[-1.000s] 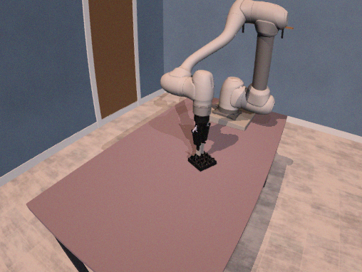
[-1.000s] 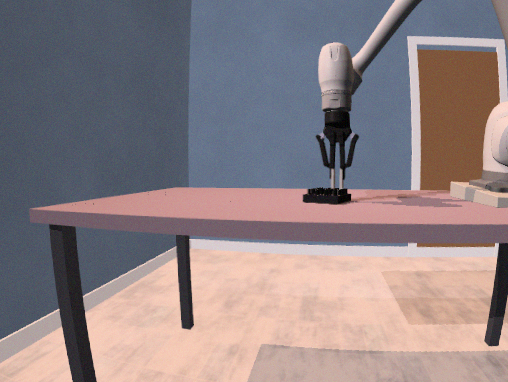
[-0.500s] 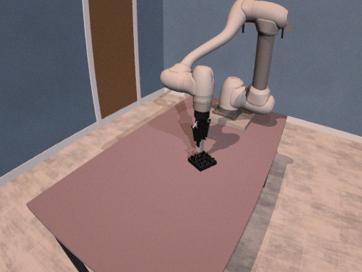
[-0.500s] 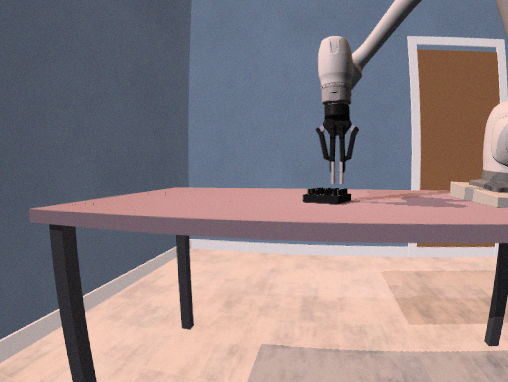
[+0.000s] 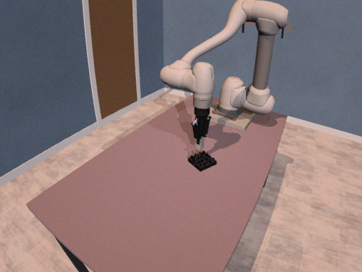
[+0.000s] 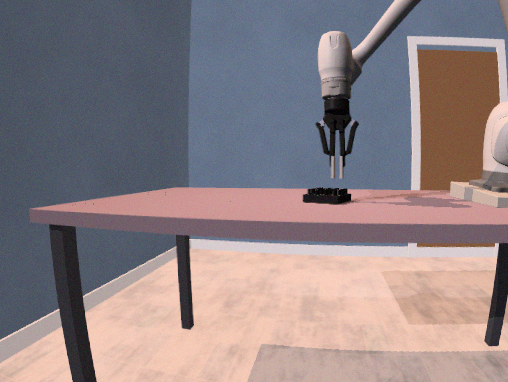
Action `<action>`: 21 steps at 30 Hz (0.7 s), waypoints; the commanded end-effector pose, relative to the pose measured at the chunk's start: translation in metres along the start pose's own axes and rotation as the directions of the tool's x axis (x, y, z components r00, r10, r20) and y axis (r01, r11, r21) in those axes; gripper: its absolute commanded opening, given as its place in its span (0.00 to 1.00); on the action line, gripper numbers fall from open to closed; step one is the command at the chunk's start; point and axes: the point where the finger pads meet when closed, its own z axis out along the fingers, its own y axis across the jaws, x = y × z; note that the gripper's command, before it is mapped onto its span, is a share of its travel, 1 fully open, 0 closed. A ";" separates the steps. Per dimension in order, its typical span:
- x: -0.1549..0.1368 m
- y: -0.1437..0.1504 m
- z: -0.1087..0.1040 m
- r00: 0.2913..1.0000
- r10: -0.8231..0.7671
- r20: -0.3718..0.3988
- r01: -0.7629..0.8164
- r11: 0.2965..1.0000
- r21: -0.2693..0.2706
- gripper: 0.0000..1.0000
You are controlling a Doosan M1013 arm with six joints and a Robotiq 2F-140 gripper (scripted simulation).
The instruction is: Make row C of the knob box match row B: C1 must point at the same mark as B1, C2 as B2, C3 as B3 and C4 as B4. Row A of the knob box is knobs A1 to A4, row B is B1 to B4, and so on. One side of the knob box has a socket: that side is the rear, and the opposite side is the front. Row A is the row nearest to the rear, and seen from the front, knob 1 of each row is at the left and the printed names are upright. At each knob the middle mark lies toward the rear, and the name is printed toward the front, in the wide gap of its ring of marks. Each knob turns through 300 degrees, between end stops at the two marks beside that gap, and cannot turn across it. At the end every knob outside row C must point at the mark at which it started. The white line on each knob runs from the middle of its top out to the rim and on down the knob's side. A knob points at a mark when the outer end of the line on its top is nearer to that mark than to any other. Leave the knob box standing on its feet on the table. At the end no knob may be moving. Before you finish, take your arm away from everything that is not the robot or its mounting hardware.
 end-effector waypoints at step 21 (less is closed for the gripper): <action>0.000 0.000 -0.041 1.000 0.000 0.000 0.000 1.000 0.000 1.00</action>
